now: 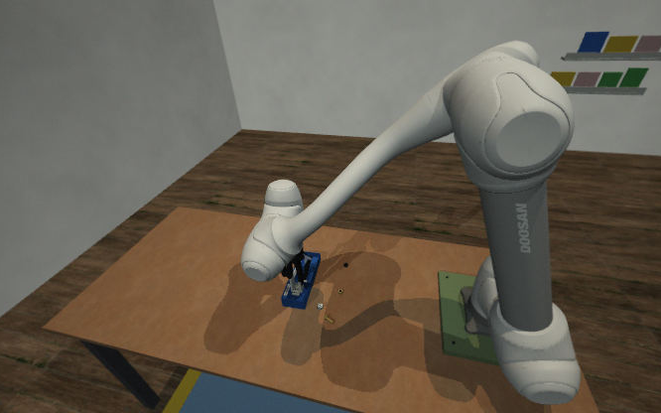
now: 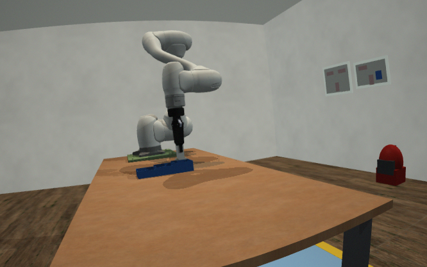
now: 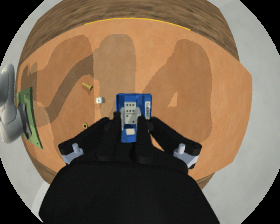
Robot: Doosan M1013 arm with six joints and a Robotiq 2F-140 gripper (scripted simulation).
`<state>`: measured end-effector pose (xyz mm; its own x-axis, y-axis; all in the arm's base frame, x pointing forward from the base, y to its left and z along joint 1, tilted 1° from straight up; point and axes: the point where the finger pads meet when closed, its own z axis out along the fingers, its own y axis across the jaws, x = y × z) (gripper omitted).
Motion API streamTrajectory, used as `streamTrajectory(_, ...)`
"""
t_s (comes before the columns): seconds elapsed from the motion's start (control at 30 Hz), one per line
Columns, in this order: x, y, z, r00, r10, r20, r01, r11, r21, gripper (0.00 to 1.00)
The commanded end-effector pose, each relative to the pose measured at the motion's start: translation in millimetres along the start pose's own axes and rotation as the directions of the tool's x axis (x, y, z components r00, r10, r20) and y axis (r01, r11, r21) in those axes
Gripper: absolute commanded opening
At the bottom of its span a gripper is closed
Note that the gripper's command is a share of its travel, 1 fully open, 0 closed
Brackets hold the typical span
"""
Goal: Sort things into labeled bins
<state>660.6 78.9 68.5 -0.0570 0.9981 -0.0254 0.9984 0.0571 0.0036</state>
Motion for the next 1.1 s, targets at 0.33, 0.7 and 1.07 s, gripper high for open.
streamTrajectory(0.33,0.0,0.0,22.9,1.000,0.000,0.000,0.000,1.000,0.000,0.13)
streamTrajectory(0.7,0.0,0.1,36.3,1.000,0.000,0.000,0.000,1.000,0.000,0.13)
streamTrajectory(1.07,0.0,0.1,36.3,1.000,0.000,0.000,0.000,1.000,0.000,0.19)
